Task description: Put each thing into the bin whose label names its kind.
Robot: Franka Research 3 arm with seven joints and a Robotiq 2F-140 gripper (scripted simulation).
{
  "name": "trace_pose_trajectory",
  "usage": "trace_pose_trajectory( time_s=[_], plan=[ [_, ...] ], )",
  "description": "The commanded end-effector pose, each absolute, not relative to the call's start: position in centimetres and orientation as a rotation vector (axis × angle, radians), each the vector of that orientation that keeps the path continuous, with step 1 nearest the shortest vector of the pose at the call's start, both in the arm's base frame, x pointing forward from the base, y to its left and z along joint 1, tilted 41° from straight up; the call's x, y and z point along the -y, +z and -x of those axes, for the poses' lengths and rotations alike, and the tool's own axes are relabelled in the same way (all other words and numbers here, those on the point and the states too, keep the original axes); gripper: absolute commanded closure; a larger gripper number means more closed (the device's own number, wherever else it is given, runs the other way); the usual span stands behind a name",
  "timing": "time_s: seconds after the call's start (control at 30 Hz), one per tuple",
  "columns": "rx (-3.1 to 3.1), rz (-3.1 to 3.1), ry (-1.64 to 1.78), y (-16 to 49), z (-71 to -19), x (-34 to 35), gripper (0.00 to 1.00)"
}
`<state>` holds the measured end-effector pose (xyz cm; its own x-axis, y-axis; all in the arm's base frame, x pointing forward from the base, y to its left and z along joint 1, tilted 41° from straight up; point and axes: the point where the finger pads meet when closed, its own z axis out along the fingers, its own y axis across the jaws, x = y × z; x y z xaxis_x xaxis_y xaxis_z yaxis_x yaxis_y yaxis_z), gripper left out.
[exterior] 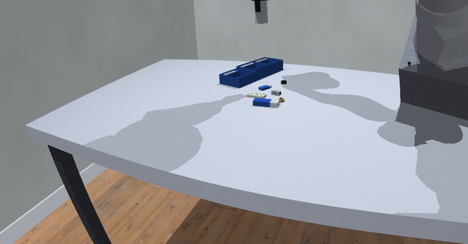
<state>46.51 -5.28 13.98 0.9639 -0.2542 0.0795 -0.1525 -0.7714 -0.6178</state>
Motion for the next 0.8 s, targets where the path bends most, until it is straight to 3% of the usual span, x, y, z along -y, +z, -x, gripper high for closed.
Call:
trace_pose_trajectory(
  time_s=[0.0,0.77],
  plan=[
    [-0.090,2.467,-0.276,14.3,-45.3,3.6,0.95],
    [0.114,2.452,-0.334,14.5,-43.7,1.9,0.95]
  ],
)
